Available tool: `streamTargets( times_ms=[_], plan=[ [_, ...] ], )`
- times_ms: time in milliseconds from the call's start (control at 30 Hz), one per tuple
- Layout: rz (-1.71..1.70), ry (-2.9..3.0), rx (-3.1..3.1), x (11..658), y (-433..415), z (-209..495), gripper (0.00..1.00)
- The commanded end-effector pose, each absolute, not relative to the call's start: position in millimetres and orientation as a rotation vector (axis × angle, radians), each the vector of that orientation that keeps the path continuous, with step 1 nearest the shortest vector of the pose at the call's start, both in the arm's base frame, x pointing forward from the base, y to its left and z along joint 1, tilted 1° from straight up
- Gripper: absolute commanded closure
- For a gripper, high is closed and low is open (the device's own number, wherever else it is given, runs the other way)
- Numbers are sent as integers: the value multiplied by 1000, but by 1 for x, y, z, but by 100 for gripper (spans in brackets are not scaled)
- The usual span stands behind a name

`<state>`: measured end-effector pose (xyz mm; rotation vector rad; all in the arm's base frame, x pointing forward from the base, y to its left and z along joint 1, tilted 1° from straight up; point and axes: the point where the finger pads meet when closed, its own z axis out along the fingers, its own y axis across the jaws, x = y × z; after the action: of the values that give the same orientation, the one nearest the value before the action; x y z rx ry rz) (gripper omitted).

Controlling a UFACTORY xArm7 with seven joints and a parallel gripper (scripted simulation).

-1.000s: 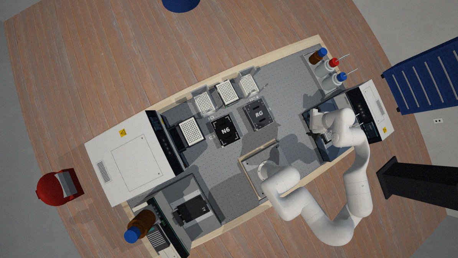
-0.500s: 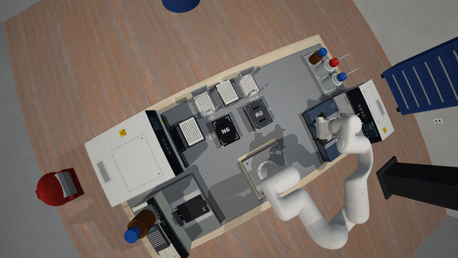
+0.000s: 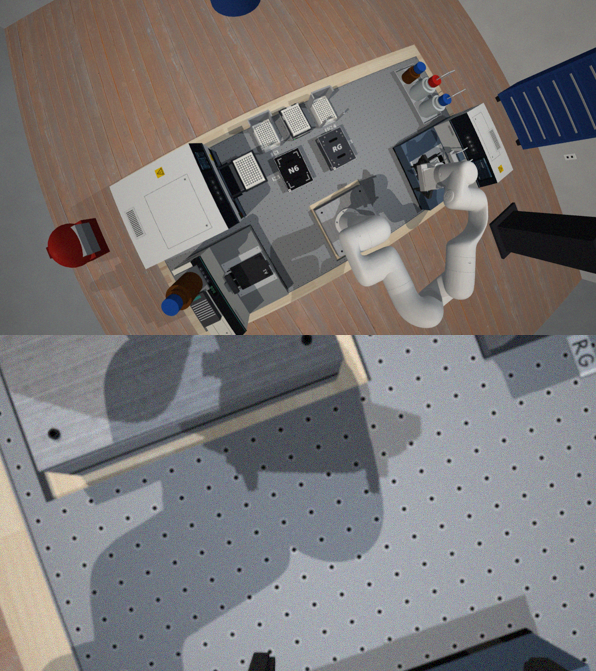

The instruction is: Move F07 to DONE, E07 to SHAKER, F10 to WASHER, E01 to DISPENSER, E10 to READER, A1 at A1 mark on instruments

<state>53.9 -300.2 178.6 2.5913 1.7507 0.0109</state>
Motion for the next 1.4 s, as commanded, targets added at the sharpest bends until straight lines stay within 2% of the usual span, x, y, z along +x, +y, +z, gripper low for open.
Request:
streamTargets(
  times_ms=[0,233,1367],
  plan=[
    [10,1748,2588,45,-302,180,0],
    [10,1748,2588,21,-304,180,0],
    [5,2046,2357,10,-403,181,0]
  ],
)
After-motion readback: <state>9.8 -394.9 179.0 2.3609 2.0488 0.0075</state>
